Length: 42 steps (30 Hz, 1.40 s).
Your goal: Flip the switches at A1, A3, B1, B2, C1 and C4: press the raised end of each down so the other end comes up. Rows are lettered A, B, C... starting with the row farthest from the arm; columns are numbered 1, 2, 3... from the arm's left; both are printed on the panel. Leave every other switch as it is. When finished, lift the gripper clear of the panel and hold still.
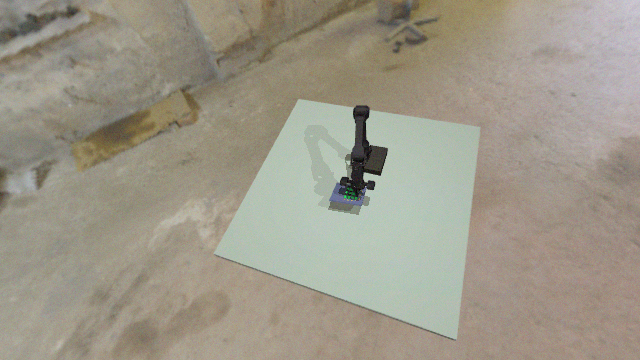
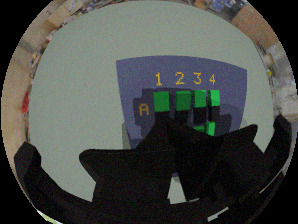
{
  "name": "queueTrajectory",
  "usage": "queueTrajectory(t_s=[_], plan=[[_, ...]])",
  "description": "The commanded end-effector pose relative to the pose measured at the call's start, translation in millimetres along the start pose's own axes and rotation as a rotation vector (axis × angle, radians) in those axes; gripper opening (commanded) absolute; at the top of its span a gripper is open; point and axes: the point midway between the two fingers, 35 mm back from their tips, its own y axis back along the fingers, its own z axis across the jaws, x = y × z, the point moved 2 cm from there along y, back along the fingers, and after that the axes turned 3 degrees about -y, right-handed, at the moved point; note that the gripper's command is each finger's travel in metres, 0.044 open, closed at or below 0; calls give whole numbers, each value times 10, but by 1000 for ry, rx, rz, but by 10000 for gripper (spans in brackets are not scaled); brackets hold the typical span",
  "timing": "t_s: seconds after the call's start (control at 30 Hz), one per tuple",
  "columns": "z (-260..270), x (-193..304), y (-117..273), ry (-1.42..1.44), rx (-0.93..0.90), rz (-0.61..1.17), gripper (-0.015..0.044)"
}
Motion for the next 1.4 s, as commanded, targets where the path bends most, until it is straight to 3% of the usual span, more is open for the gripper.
queueTrajectory(t_s=[0.0, 0.3, 0.5, 0.97, 1.1, 1.37], plan=[[1, -2, -10, 5, -1, -2, 0], [1, -6, 13, 0, 0, 0, 0], [2, -33, 630, 5, 0, 26, 0], [-405, -56, 630, 6, 4, 26, 0], [-407, -37, 308, 6, 2, 1, 0], [-407, -32, 232, 7, 2, -1, 0]])
